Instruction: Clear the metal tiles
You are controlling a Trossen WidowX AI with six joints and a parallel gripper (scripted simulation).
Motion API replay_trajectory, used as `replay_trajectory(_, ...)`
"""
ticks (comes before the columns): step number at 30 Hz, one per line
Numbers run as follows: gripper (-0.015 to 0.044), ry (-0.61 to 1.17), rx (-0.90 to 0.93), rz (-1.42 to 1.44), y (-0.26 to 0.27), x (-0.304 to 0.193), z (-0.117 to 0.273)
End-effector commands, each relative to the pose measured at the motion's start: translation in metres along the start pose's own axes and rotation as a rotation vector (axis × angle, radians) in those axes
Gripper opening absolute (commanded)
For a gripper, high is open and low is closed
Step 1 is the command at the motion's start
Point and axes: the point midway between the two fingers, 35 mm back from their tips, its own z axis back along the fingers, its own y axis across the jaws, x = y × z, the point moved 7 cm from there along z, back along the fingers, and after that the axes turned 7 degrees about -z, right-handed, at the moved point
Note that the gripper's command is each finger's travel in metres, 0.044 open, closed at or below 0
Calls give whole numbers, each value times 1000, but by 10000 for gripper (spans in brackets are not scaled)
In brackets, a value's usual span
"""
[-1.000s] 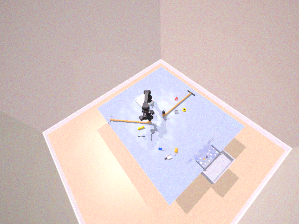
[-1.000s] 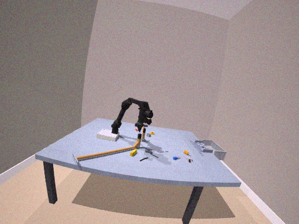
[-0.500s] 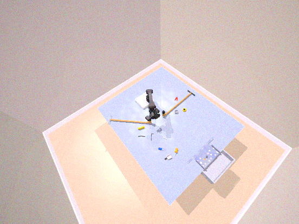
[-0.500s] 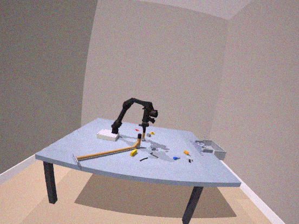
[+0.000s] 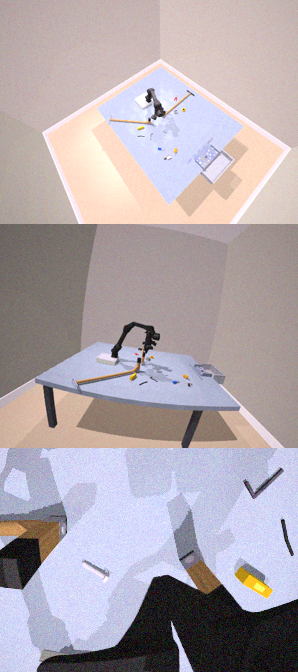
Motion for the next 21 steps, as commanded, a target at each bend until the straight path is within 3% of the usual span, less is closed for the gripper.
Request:
replay_trajectory(1,0,-2,-5,63,16,5,1)
replay_trajectory(21,0,-5,-2,355,101,29,-1)
